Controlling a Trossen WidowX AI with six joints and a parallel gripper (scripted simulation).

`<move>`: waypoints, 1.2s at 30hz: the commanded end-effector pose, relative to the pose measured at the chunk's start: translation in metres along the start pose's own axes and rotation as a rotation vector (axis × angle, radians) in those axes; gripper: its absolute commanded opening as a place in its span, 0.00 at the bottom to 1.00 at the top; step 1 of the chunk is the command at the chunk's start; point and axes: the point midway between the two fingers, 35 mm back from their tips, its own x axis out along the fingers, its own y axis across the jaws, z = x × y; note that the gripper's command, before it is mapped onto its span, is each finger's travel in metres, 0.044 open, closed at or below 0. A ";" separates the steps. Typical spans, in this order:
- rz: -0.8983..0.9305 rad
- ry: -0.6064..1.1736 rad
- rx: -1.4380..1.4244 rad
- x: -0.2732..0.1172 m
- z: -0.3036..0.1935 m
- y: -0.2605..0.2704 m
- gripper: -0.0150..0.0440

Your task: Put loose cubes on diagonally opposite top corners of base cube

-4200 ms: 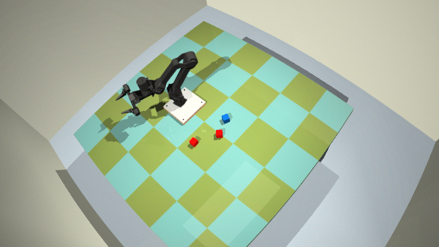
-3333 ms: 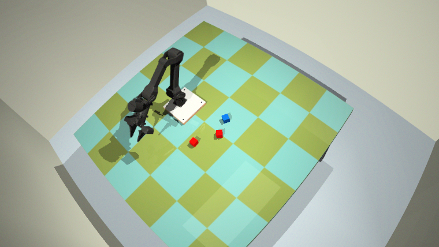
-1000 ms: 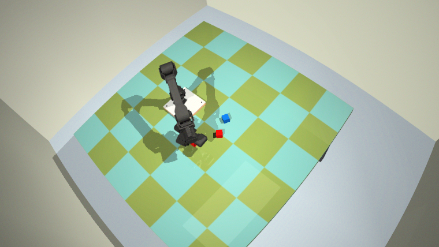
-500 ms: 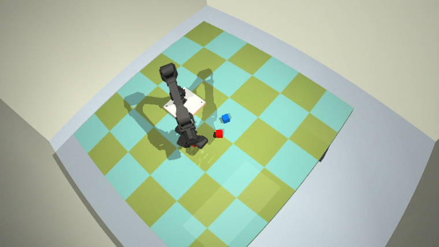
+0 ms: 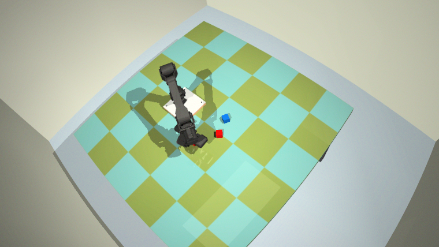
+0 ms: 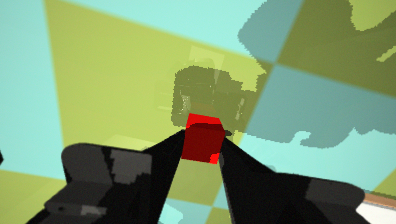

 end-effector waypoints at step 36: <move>0.008 -0.006 -0.143 -0.094 -0.016 0.010 0.43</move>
